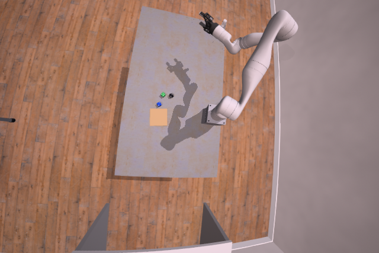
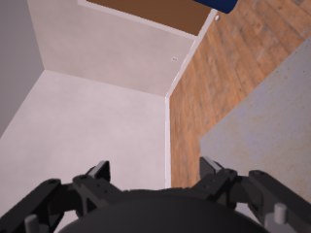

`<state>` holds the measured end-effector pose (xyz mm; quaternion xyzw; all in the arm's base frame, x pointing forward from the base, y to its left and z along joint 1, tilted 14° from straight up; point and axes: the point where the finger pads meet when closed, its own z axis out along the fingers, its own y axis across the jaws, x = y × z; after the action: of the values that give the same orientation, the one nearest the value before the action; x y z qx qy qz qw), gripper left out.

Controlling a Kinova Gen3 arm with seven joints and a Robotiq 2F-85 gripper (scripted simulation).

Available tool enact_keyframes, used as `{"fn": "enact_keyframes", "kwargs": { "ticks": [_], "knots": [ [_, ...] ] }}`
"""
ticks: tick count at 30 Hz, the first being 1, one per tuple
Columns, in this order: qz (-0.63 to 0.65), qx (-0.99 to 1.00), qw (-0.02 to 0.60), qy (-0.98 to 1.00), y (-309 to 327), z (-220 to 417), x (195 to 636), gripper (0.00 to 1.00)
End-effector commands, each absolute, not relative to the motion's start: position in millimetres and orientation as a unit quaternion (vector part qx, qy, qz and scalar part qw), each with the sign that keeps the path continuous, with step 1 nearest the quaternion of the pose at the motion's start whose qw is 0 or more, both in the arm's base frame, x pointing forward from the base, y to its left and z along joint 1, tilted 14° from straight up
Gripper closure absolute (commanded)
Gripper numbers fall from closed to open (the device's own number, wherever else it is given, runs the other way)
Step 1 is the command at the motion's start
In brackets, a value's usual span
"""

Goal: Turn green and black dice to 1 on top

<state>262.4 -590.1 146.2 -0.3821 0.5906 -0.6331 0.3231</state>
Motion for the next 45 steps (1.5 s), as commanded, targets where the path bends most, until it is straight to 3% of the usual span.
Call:
{"fn": "enact_keyframes", "kwargs": {
  "ticks": [1,26,34,45],
  "knots": [
    [-0.634,-0.382,0.323,0.59,-590.5,147.4,262.1,0.0],
    [-0.629,-0.392,0.32,0.59,-585.4,143.3,270.3,0.0],
    [-0.614,-0.424,0.31,0.588,-568.6,130.6,294.3,0.0],
    [-0.551,-0.556,0.268,0.561,-488.8,80.5,372.1,0.0]
  ]
}}
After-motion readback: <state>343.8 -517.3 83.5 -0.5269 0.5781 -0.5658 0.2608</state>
